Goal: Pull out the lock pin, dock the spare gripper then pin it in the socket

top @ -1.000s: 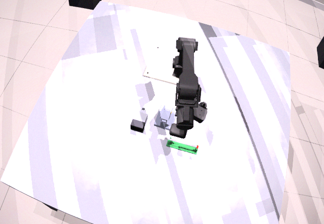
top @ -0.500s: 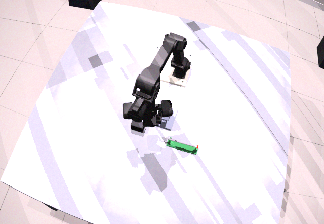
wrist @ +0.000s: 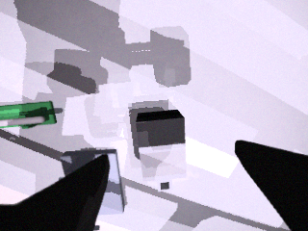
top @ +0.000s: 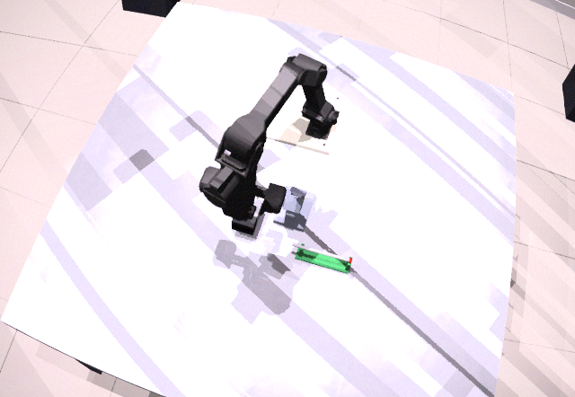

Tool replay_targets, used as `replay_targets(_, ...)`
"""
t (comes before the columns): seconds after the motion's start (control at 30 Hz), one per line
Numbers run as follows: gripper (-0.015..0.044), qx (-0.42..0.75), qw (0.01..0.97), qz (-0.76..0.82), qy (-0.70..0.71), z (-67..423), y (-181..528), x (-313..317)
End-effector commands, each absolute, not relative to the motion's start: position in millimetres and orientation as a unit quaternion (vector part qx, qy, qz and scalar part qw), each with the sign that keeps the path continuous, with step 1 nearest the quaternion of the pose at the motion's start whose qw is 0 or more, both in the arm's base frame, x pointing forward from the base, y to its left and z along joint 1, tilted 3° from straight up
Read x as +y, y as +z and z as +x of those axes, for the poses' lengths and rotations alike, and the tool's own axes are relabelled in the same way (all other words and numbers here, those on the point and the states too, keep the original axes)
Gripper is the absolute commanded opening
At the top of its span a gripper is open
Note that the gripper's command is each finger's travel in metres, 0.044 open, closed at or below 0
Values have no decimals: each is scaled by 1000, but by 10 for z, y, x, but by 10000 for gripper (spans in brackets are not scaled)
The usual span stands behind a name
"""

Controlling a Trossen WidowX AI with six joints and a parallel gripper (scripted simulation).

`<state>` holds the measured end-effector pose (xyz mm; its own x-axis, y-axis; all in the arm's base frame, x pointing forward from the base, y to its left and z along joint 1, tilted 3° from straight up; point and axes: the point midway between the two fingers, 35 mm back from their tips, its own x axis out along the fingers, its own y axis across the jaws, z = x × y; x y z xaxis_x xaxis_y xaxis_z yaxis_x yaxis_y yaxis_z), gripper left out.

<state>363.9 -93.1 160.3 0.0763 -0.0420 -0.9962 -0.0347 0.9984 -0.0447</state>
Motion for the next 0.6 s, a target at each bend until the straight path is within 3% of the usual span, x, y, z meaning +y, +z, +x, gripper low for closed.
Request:
replay_targets(0.0,440,684,729,-25,-5,3631,1414,-937)
replay_targets(0.57,440,684,729,-25,-5,3629,968,-945)
